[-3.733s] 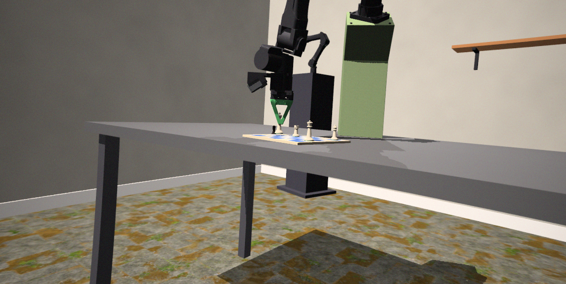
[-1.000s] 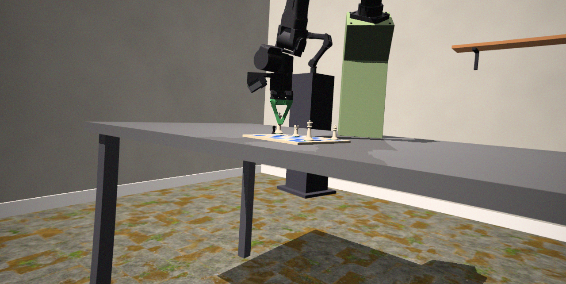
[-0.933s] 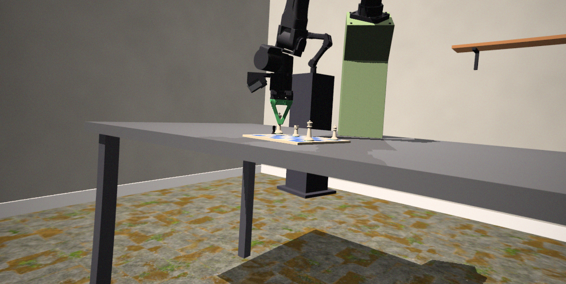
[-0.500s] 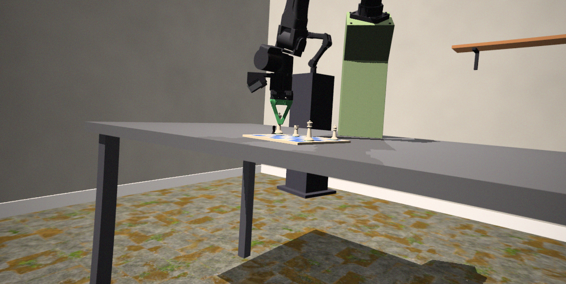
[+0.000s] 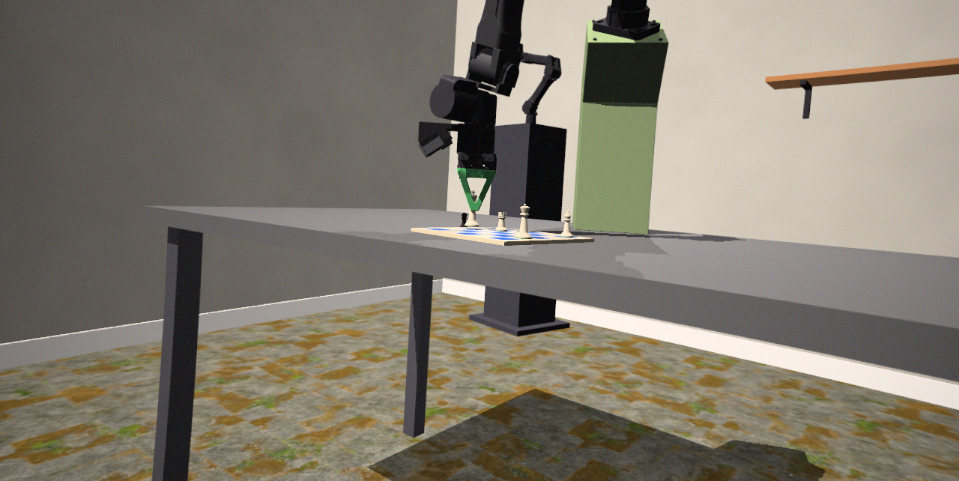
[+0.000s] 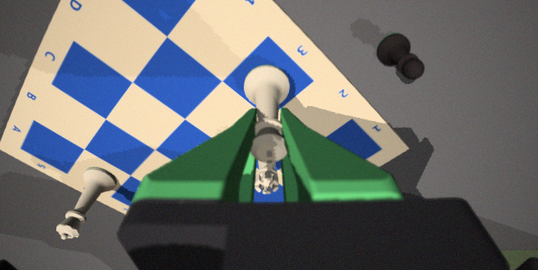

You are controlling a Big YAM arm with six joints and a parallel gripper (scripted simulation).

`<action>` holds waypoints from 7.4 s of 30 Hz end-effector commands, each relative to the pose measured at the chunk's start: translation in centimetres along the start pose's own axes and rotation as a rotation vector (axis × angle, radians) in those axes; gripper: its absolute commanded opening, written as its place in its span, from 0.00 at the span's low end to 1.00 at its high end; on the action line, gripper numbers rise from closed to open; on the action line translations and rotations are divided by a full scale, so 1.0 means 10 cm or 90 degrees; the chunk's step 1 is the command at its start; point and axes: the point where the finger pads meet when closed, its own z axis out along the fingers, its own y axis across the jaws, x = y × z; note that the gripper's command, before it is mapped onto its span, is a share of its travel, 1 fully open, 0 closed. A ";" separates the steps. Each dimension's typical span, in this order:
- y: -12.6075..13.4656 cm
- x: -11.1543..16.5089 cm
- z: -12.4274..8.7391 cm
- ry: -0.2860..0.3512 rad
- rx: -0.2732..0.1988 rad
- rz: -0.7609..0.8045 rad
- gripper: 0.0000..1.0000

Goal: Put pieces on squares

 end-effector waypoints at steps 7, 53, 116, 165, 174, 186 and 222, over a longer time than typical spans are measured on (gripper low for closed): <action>0.08 0.01 -0.02 -0.002 -0.003 0.002 0.00; 0.03 0.03 0.08 0.000 -0.001 0.003 0.00; 0.01 -0.08 -0.58 -0.009 -0.003 0.003 0.40; -0.76 -0.30 -0.54 -0.012 -0.002 -0.224 1.00; -0.66 -0.26 -0.55 -0.008 -0.004 -0.235 0.33; -0.74 -0.22 -0.54 -0.001 0.002 -0.228 0.33; -0.68 -0.20 -0.39 -0.003 -0.002 -0.227 0.33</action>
